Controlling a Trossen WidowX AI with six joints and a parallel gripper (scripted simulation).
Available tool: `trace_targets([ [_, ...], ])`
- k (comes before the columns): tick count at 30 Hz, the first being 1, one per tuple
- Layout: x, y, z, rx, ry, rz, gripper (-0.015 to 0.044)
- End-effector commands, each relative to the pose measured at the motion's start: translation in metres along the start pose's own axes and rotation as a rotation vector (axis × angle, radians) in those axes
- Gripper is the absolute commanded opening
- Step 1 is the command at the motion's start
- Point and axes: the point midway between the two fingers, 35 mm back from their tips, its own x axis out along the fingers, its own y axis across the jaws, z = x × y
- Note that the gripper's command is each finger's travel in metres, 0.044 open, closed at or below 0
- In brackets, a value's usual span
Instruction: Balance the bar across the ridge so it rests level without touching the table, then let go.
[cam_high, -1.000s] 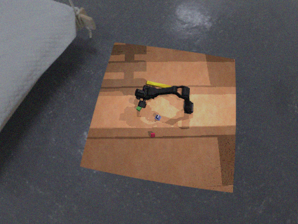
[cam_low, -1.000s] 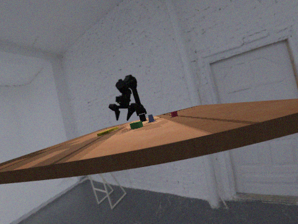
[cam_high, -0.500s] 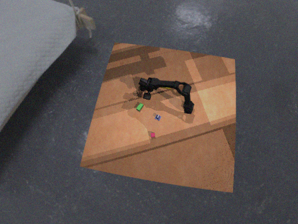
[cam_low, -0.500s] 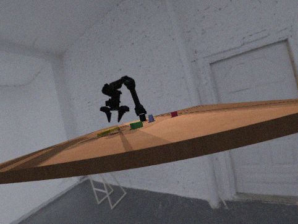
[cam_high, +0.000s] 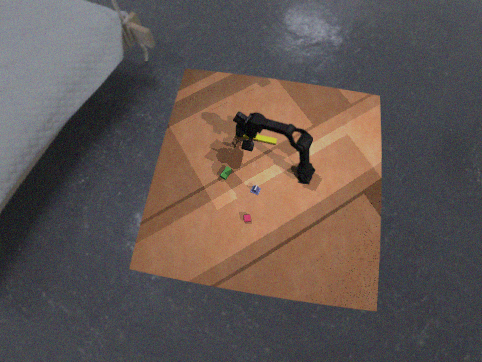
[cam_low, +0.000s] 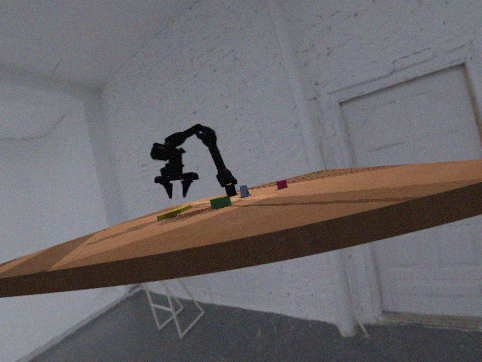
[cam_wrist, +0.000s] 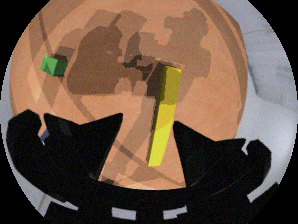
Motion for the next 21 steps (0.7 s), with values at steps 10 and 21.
trace_targets([
  [10,-0.008,-0.041,-0.044,-0.015,0.103,0.101,0.0315],
  [21,0.012,-0.048,-0.059,-0.018,0.126,0.134,0.0315],
])
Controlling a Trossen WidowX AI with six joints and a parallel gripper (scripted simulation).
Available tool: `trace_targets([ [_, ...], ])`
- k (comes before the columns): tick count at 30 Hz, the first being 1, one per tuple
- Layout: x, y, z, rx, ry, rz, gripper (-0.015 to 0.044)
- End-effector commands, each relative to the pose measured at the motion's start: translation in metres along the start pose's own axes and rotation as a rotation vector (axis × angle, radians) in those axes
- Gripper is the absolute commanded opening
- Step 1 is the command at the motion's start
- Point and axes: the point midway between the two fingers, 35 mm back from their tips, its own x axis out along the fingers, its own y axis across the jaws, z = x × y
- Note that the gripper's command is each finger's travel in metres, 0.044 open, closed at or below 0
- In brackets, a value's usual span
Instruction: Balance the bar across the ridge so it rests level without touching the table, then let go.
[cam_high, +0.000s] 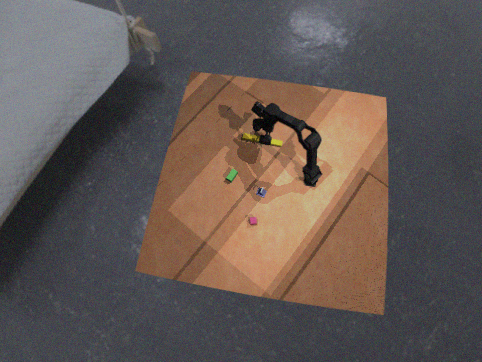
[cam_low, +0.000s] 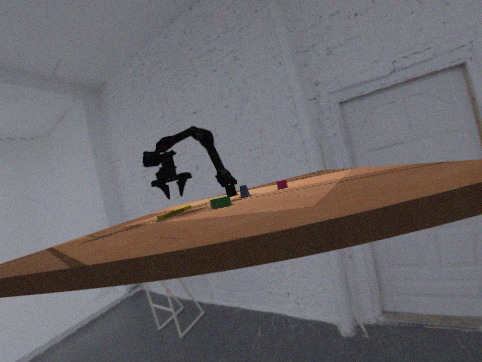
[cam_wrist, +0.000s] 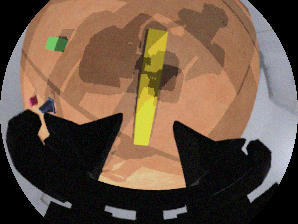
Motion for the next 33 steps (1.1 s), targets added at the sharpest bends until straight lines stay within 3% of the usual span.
trace_targets([
  [1,0.021,0.002,-0.003,-0.006,0.013,0.015,0.0315],
  [33,0.063,0.003,-0.004,-0.006,0.013,0.015,0.0315],
])
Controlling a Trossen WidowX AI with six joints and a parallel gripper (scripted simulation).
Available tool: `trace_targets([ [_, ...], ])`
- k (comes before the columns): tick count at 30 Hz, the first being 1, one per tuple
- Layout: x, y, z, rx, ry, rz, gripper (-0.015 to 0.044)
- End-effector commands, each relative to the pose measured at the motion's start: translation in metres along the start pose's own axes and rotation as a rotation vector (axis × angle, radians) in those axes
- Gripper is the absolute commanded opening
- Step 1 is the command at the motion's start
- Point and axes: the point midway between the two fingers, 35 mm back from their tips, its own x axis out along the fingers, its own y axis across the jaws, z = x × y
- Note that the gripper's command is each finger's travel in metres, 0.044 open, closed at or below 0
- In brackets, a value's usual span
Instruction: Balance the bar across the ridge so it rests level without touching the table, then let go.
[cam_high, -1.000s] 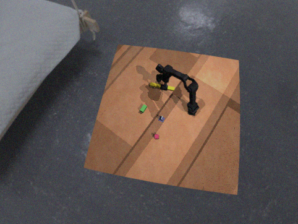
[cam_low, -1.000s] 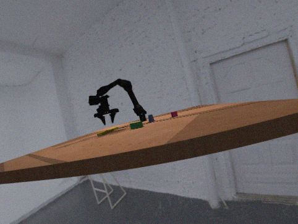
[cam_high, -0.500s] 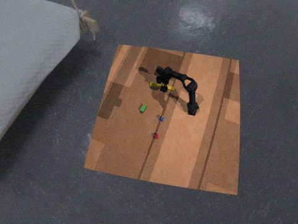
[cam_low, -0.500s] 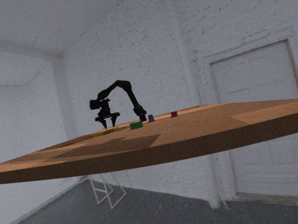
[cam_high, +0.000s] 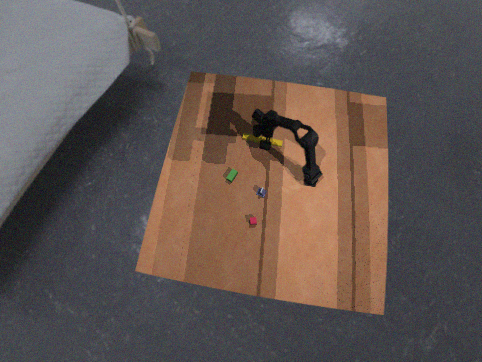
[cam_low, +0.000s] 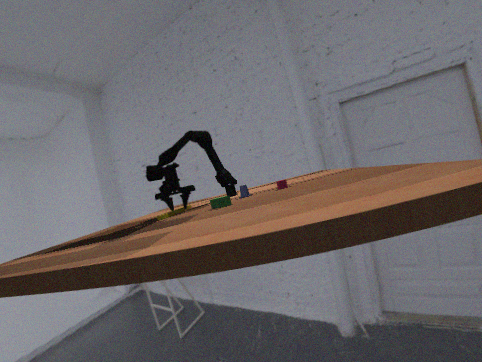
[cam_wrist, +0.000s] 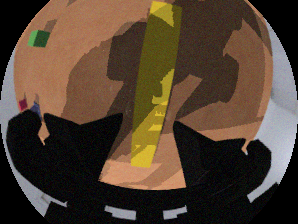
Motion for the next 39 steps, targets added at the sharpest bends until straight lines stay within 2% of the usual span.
trace_targets([
  [1,0.002,0.001,-0.001,-0.005,0.001,0.006,0.0315],
  [7,0.002,0.001,-0.001,-0.005,0.001,0.006,0.0315],
  [13,0.001,0.0,-0.001,0.0,0.002,0.001,0.0157],
  [21,0.001,0.0,-0.001,0.0,0.002,0.001,0.0104],
  [25,-0.005,0.0,0.0,0.0,0.002,0.001,0.0],
  [39,-0.041,-0.002,0.003,-0.002,0.001,0.003,0.0],
])
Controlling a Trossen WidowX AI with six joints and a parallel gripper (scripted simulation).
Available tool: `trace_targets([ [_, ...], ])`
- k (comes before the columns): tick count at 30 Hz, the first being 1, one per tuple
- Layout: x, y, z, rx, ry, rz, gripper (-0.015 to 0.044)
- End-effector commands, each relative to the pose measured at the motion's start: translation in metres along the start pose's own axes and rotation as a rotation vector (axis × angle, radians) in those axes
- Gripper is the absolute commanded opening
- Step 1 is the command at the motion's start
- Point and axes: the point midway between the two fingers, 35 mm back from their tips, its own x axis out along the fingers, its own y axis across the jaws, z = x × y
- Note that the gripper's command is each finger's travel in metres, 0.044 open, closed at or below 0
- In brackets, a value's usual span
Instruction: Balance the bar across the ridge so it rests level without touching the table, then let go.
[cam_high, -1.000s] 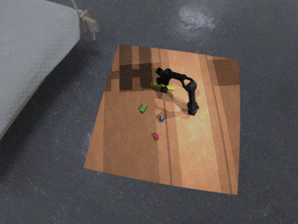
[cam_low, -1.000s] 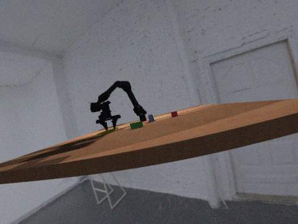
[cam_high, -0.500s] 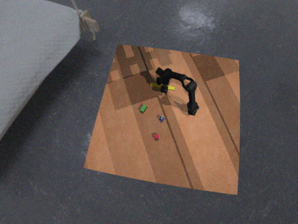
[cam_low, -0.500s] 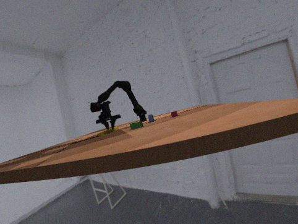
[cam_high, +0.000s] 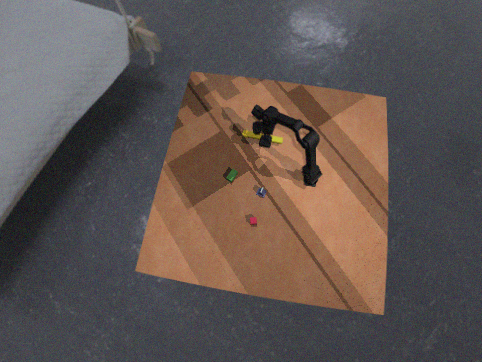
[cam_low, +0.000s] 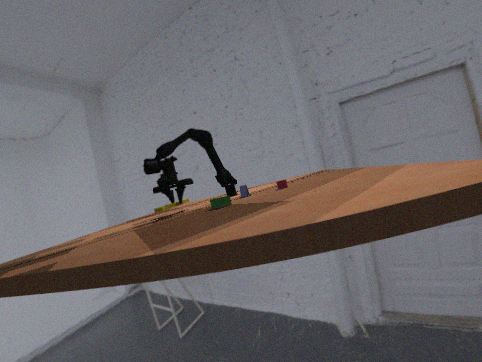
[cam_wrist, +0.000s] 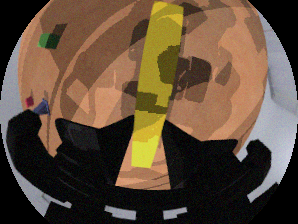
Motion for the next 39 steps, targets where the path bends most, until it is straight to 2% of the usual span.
trace_targets([
  [1,-0.011,-0.001,0.002,-0.002,-0.007,-0.002,0.0],
  [24,-0.067,0.003,-0.002,-0.004,-0.007,0.0,0.0],
  [39,-0.069,0.058,0.013,0.025,-0.009,0.005,0.0],
])
